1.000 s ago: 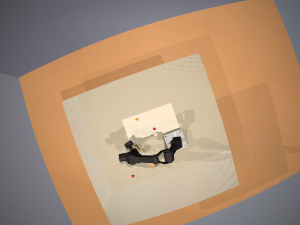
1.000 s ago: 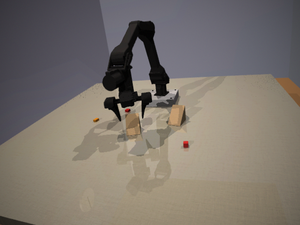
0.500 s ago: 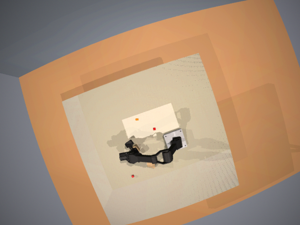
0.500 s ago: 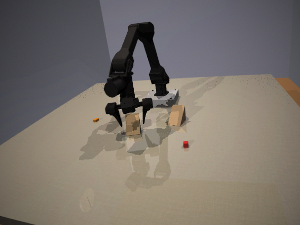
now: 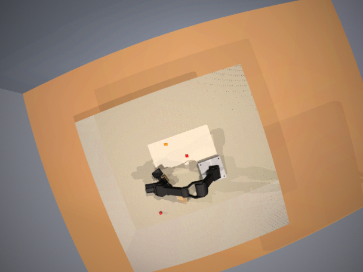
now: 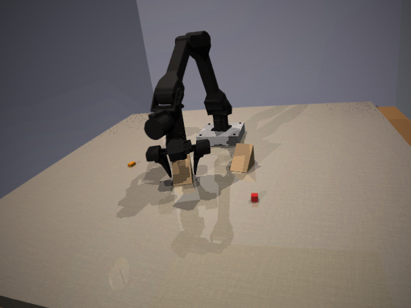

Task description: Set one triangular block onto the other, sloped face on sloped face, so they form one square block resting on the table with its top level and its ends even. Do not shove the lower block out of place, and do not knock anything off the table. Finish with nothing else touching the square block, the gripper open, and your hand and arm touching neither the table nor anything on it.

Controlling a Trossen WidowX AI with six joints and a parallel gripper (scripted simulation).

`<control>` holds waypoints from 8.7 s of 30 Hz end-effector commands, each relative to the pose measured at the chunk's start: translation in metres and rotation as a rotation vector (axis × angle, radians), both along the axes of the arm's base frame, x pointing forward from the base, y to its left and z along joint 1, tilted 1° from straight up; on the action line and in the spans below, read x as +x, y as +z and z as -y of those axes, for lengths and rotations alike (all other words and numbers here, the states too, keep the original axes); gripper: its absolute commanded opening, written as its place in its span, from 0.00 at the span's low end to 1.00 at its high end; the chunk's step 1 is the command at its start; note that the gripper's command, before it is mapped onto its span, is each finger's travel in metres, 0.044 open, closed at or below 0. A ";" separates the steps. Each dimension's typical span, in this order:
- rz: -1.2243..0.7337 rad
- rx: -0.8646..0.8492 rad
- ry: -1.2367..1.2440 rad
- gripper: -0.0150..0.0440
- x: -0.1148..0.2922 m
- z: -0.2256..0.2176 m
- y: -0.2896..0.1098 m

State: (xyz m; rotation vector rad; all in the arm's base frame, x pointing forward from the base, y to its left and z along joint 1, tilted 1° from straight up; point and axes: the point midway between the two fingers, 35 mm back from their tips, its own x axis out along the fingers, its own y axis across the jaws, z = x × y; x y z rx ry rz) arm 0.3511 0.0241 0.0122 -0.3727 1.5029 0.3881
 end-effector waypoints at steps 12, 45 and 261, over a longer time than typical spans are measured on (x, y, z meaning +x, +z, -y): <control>-0.003 -0.003 -0.006 0.40 -0.001 0.000 0.000; -0.012 0.001 -0.053 0.25 -0.003 0.000 0.025; -0.198 -0.435 1.156 1.00 -0.007 -0.046 0.071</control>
